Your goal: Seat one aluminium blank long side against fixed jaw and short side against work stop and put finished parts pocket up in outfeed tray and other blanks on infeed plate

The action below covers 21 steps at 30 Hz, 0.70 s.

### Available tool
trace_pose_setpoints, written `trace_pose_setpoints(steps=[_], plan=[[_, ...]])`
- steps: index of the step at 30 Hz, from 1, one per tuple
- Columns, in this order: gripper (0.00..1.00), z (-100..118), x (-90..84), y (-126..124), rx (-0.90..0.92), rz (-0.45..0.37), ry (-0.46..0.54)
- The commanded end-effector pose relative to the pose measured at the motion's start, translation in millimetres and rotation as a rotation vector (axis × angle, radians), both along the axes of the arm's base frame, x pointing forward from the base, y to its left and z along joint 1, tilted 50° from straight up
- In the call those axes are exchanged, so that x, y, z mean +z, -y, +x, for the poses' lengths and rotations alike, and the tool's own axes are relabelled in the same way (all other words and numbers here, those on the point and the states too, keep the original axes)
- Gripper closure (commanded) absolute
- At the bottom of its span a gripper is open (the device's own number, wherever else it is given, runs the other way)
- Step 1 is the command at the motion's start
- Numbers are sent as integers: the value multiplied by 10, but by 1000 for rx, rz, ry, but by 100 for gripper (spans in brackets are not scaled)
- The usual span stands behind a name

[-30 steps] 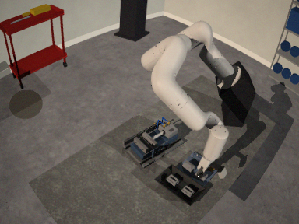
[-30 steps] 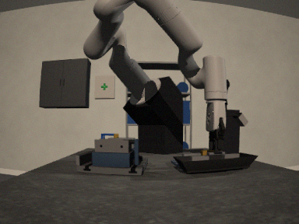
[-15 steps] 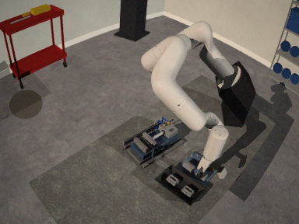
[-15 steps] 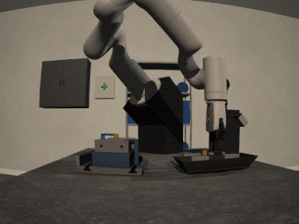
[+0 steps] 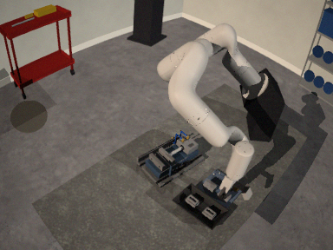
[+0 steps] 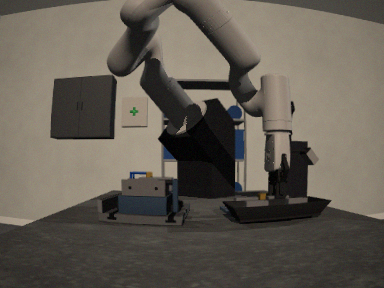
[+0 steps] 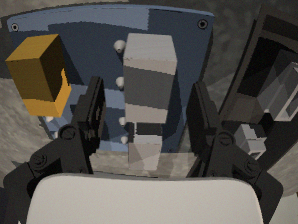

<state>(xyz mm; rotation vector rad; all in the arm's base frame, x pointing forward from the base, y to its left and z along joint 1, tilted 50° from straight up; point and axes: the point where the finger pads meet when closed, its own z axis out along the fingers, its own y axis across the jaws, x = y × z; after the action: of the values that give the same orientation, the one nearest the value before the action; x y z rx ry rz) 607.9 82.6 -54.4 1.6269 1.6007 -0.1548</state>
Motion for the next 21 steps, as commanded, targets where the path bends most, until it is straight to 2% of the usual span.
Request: trace_pose_setpoints(steps=[1,21], plan=[[31,16,-14,10,1,1,1],[31,44,-56,50,1,1,1]])
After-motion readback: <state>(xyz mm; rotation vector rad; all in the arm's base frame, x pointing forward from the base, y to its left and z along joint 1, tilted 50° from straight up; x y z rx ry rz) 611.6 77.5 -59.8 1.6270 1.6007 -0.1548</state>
